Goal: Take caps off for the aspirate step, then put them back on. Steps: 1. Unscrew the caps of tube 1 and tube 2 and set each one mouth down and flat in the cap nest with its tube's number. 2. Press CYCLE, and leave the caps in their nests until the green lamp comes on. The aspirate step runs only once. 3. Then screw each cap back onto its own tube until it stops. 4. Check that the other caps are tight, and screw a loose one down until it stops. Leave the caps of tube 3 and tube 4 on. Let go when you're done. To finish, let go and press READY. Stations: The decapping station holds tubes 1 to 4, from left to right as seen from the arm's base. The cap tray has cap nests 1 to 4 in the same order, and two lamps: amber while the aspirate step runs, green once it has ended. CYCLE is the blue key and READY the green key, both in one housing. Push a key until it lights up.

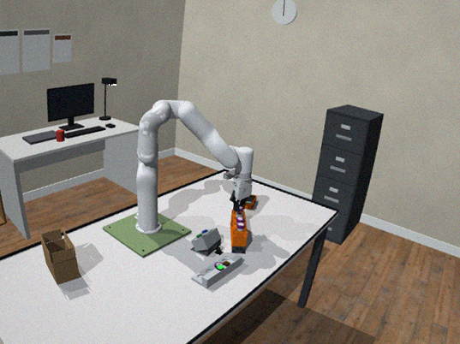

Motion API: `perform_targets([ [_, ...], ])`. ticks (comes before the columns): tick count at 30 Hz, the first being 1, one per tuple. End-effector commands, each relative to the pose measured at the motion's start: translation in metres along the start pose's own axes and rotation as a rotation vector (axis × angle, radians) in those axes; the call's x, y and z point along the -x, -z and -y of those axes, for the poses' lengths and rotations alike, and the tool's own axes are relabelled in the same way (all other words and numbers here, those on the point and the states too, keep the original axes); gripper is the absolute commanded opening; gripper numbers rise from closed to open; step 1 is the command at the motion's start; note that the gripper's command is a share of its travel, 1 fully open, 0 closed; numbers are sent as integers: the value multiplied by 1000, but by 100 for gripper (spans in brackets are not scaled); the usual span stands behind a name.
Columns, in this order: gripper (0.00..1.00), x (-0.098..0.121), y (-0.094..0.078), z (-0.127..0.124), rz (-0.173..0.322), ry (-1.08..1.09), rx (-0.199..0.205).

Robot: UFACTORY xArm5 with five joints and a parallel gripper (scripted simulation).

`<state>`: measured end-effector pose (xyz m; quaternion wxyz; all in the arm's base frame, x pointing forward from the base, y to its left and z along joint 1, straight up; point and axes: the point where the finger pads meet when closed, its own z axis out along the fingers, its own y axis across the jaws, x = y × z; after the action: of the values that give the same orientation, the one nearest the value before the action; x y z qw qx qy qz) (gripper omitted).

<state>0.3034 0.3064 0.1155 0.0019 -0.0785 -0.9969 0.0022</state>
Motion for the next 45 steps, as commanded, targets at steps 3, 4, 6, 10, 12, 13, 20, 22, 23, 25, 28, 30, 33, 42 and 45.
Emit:
perform_targets([
  [3,0,1,1,-1,6,-289,1],
  [4,0,1,1,-1,6,-335,1],
  [6,0,1,1,-1,6,-394,1],
  [10,0,1,1,-1,6,-534,2],
  [12,0,1,1,-1,6,-569,2],
  [13,0,1,1,-1,6,-569,2],
  [20,0,1,1,-1,6,-868,3],
  [22,0,1,1,-1,6,-939,3],
  [23,0,1,1,-1,6,-974,3],
  [25,0,1,1,-1,6,-1045,3],
  [28,0,1,1,-1,5,-1151,4],
  [30,0,1,1,-1,5,-1151,4],
  [33,0,1,1,-1,6,-1318,4],
  [42,0,1,0,-1,5,-1560,5],
  [45,0,1,0,-1,5,-1560,5],
])
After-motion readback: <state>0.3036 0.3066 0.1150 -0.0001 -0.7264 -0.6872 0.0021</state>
